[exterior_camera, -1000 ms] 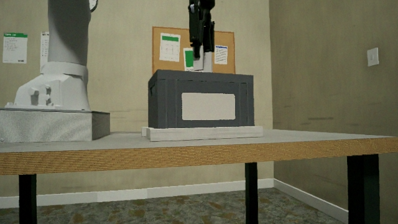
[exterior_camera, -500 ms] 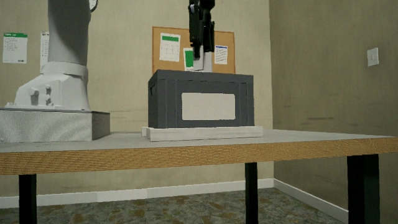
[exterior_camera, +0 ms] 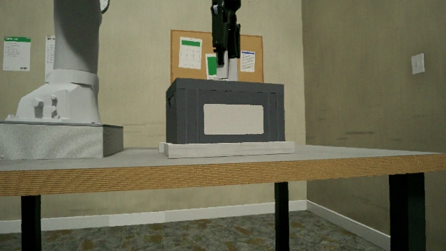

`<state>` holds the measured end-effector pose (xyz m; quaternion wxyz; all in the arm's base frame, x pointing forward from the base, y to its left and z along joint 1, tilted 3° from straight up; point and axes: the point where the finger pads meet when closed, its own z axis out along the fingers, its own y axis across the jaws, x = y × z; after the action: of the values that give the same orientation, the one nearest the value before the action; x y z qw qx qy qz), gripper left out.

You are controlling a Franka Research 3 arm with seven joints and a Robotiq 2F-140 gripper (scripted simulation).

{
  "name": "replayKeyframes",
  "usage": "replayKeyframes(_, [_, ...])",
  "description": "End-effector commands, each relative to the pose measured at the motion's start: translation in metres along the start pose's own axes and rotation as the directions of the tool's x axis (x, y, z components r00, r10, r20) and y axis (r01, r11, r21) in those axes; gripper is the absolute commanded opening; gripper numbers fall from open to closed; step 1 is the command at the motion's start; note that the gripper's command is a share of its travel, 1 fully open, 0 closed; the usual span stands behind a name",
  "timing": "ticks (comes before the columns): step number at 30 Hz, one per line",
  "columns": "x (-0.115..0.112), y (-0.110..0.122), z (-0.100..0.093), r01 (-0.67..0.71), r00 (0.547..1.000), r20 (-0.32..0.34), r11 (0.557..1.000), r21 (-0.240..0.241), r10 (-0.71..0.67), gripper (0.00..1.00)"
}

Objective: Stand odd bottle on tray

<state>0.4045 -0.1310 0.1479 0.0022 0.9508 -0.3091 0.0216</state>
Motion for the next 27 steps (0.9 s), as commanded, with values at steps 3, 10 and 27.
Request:
replayKeyframes(3, [-0.0002,-0.001,0.0006,0.0,1.0,0.0,1.0,0.002,0.0,0.44])
replayKeyframes(10, [-0.0002,-0.001,0.0006,0.0,1.0,0.0,1.0,0.002,0.0,0.44])
replayKeyframes(27, [-0.0002,-0.001,0.0039,0.0,1.0,0.0,1.0,0.002,0.0,0.44])
